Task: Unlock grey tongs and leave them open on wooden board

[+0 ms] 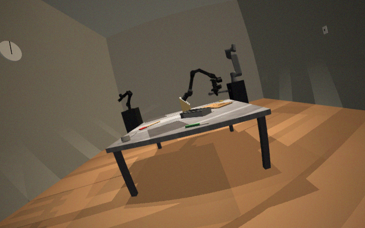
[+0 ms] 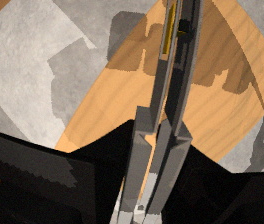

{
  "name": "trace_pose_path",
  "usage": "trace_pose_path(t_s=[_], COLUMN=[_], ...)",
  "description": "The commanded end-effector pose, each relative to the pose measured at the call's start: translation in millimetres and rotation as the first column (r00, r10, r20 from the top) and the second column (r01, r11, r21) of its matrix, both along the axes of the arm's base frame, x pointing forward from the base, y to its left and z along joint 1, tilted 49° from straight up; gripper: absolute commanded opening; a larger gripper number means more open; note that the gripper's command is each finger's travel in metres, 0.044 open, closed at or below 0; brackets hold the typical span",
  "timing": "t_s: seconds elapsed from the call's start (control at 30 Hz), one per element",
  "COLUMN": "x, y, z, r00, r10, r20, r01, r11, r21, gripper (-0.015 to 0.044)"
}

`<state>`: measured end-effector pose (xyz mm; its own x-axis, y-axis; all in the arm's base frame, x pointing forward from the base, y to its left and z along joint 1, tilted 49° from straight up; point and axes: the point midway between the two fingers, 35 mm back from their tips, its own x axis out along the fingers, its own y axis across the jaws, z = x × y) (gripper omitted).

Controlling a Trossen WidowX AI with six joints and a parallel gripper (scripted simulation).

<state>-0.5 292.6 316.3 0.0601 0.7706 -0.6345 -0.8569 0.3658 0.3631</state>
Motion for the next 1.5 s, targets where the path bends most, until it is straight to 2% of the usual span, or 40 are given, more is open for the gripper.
trace_pose_path(t_s=[0.0, 1.47], x=[0, 5], y=[4, 55], z=[-3, -51], r00=[1.000, 1.000], r10=[0.005, 0.005], r20=[0.001, 0.007], r01=[-0.005, -0.005], r11=[1.000, 1.000], r21=[0.004, 0.002], gripper=[-0.0150, -0.0150])
